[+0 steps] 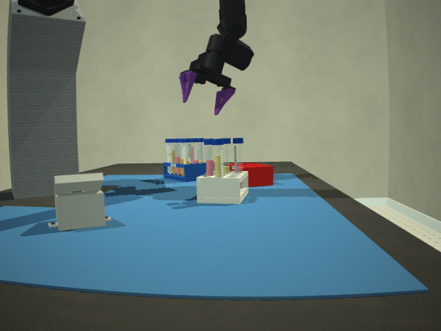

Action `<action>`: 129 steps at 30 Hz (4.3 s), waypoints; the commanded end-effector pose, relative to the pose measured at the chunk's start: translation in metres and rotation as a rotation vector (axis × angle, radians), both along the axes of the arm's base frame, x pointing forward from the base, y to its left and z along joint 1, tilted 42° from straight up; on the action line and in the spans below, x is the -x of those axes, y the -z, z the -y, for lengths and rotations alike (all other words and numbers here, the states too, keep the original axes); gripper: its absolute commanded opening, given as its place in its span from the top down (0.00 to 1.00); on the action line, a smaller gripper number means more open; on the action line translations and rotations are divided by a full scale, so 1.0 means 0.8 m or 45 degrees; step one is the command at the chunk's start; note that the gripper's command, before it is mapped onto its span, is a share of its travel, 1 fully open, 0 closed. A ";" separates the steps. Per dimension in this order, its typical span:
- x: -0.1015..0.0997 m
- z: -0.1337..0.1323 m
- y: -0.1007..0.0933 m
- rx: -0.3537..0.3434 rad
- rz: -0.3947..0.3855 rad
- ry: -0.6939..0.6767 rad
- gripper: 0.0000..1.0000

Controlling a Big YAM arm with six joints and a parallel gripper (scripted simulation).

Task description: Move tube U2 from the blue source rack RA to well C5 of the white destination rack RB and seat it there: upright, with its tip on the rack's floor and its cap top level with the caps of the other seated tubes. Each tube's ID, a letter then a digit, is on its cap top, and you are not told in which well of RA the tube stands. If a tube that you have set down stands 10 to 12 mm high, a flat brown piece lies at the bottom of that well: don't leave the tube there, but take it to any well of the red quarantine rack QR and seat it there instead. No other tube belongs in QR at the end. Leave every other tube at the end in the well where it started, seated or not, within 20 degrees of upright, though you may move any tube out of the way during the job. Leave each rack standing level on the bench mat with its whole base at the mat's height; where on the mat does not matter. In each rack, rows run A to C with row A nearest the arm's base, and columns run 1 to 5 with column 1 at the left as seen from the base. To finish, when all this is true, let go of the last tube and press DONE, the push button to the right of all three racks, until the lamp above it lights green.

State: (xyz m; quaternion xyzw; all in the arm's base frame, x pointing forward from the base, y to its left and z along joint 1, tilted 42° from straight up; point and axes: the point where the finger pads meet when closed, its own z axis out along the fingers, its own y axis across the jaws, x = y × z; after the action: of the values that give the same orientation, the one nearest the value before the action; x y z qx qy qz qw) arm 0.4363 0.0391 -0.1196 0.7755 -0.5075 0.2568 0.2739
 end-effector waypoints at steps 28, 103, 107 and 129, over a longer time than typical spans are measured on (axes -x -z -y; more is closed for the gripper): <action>-0.015 -0.003 -0.016 -0.141 0.398 0.298 0.70; -0.043 0.002 -0.014 -0.620 1.323 1.080 0.70; -0.043 0.002 -0.014 -0.579 1.226 0.945 0.70; -0.042 0.003 -0.013 -0.381 0.762 0.328 0.70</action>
State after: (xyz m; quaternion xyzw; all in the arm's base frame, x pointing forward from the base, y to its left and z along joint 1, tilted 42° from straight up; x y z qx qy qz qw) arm 0.4712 0.0279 -0.1146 0.5818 -0.7293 0.3599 0.0111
